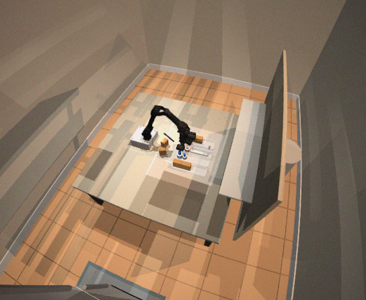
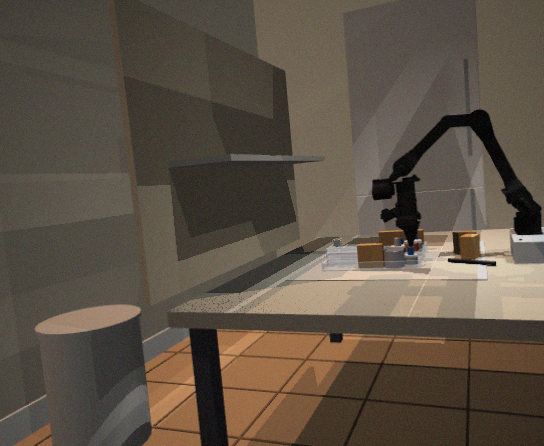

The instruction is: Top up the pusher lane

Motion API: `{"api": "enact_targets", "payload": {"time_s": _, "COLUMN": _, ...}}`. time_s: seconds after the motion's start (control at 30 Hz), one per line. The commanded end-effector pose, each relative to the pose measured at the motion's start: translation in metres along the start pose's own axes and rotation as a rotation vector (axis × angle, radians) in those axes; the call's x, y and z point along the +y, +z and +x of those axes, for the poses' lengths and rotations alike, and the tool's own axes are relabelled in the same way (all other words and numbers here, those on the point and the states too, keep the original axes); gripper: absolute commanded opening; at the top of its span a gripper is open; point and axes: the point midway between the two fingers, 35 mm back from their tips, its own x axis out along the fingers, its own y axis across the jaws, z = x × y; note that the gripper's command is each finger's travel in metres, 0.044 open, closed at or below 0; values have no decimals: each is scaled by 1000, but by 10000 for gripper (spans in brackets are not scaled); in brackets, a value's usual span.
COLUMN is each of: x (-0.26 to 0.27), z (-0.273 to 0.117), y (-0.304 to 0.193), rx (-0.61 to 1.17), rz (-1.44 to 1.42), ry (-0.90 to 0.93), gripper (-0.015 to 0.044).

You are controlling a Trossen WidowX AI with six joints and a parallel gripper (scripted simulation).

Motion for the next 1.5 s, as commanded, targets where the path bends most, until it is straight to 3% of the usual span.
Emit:
{"api": "enact_targets", "payload": {"time_s": 0.0, "x": 0, "z": 0, "y": 8, "rx": -35, "rz": -2, "ry": -2, "gripper": 0}}
{"api": "enact_targets", "payload": {"time_s": 1.47, "x": 0, "z": 15, "y": 4, "rx": -34, "rz": -2, "ry": -1, "gripper": 0}}
